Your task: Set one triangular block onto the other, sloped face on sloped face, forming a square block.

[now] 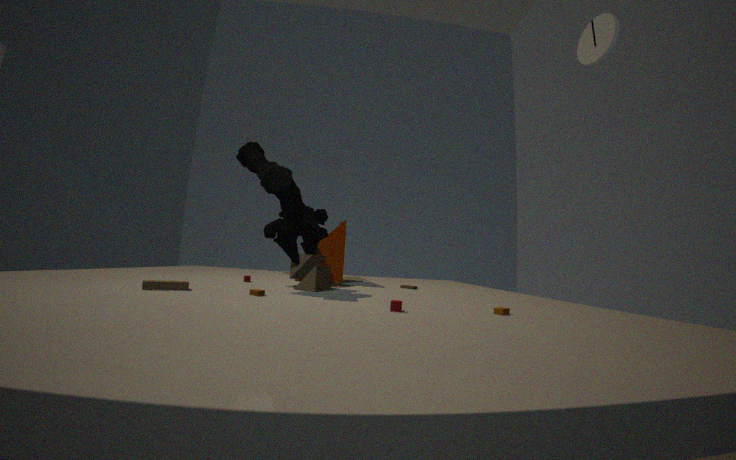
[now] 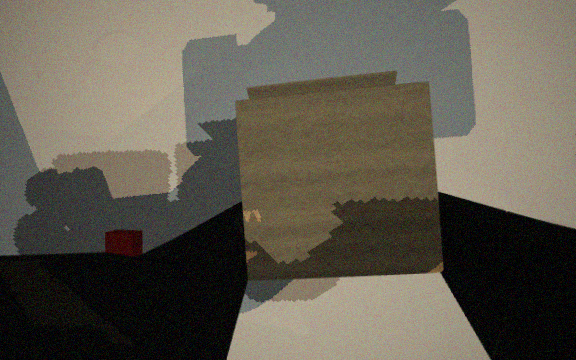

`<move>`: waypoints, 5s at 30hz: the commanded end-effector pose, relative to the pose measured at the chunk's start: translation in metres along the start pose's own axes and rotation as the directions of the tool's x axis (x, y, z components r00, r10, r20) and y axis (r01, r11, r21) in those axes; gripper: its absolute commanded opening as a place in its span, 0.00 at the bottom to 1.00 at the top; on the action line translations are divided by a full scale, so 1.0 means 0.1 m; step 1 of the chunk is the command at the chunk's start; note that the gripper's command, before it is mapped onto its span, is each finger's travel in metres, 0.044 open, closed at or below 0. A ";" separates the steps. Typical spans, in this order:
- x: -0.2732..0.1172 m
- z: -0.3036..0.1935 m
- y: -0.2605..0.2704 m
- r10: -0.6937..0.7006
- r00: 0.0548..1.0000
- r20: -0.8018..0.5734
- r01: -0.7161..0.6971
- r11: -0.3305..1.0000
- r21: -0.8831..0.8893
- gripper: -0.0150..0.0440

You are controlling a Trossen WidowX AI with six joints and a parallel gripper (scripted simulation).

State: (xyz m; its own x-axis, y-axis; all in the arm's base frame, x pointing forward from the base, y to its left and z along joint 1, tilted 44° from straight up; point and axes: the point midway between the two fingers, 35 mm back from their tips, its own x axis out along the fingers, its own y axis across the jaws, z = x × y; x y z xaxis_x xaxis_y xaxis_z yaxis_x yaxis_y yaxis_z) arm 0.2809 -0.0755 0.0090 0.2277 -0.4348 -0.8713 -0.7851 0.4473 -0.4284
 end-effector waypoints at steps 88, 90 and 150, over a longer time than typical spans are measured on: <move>0.26 0.01 0.01 -0.001 1.000 0.005 0.001 1.000 -0.008 0.25; 0.26 0.01 0.01 -0.001 1.000 0.005 0.001 1.000 -0.008 0.25; -0.78 0.04 -0.01 -0.002 1.000 0.016 0.002 1.000 -0.011 1.00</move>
State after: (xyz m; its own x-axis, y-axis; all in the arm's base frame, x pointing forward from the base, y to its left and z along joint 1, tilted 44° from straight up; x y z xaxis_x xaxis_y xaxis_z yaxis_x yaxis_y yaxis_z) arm 0.2660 -0.0392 0.0767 0.2363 -0.4241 -0.8743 -0.7897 0.4405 -0.4271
